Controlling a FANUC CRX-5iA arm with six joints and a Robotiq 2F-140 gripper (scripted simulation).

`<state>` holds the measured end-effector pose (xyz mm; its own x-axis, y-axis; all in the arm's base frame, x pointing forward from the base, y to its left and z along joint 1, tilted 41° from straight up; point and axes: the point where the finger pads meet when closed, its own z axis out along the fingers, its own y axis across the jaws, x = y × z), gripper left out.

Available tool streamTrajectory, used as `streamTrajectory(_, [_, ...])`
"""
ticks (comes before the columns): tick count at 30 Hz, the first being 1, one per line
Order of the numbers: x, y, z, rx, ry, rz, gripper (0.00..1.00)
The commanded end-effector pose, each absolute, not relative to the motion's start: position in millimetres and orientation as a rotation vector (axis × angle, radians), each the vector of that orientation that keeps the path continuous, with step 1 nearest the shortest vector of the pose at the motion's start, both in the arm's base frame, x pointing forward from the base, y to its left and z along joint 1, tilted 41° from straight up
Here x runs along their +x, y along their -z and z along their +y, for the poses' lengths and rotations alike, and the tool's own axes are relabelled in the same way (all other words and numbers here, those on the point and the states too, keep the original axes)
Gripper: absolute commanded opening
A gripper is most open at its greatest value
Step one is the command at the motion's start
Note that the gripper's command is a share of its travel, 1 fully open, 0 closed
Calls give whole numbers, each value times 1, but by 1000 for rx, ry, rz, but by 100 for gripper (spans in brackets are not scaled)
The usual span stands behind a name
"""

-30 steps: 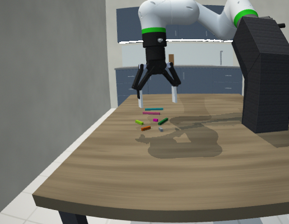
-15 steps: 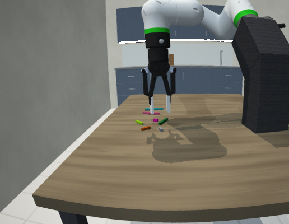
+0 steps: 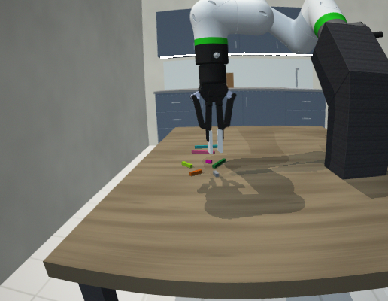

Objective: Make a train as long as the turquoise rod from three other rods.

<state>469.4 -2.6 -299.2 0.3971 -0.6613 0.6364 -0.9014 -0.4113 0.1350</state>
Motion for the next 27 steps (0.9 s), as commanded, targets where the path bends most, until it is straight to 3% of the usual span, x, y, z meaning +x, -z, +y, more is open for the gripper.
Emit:
streamTrajectory(1, [469, 299, -2, 2196, -692, -1336, 15])
streamTrajectory(27, [471, 305, -7, 2196, -692, -1336, 15])
